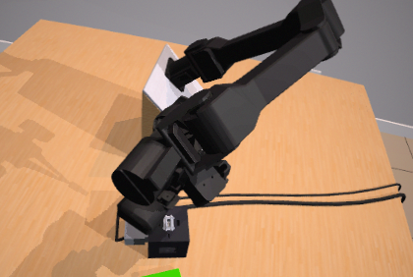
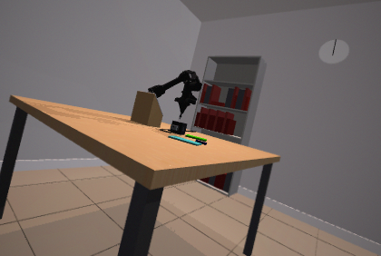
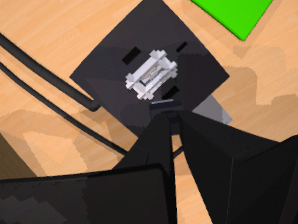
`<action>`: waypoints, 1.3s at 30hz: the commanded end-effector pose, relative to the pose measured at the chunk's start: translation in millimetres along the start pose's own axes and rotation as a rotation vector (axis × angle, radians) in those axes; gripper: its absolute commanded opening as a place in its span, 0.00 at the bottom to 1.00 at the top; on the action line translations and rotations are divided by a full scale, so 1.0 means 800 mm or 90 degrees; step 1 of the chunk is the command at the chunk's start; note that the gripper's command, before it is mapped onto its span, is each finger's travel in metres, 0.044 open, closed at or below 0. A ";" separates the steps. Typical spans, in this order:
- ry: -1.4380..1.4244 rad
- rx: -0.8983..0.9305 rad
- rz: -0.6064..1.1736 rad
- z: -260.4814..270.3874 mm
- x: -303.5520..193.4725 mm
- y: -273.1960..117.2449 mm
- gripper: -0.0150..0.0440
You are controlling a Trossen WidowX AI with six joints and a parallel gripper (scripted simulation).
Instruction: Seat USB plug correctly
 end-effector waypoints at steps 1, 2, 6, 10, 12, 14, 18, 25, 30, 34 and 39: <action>-0.064 0.000 0.000 0.000 0.000 0.000 0.25; -0.081 0.000 0.000 0.000 0.000 0.000 0.25; -0.147 0.000 0.000 0.000 0.000 0.000 0.25; -0.214 0.000 0.000 0.000 0.000 0.000 0.25; -0.247 0.000 0.000 0.000 0.000 0.000 0.25; -0.281 0.000 0.000 0.000 0.000 0.000 0.25; -0.347 0.000 0.000 0.000 0.000 0.000 0.25; -0.423 0.000 0.000 0.000 0.000 0.000 0.25; -0.423 0.000 0.000 0.000 0.000 0.000 0.25; -0.423 0.000 0.000 0.000 0.000 0.000 0.25; -0.417 0.001 -0.002 0.000 0.000 0.000 0.25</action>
Point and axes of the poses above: the point midway between the two fingers, 35 mm back from their tips, its own y axis out along the fingers, its own z axis across the jaws, x = y × z, the point moved 4 cm from there along -y, back along the fingers, and after that the axes turned 1 degree about -y, right-handed, at the moved point
